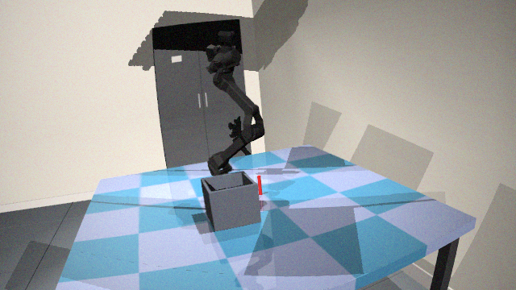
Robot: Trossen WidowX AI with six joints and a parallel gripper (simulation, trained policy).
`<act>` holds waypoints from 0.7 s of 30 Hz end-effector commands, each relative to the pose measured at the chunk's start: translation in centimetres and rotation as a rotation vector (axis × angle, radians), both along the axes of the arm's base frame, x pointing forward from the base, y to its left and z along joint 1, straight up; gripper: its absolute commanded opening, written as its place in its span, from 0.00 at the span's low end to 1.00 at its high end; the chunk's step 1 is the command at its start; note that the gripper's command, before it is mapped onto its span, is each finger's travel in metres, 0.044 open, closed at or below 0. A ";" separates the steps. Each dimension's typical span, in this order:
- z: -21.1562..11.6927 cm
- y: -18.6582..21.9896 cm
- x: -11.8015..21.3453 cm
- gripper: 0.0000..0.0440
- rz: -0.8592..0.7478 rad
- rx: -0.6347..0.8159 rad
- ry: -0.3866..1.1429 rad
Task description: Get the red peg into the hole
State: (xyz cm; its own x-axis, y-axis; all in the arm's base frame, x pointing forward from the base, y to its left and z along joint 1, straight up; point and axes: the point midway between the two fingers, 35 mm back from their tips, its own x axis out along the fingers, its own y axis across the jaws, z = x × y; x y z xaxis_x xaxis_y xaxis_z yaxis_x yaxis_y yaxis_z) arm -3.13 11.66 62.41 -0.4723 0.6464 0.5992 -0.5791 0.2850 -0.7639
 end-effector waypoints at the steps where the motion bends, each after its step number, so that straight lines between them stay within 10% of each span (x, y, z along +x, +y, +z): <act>1: 0.0 -0.2 -0.5 0.96 0.006 0.007 -0.015; 21: 1.1 -9.2 -10.0 1.00 0.619 -0.005 -0.043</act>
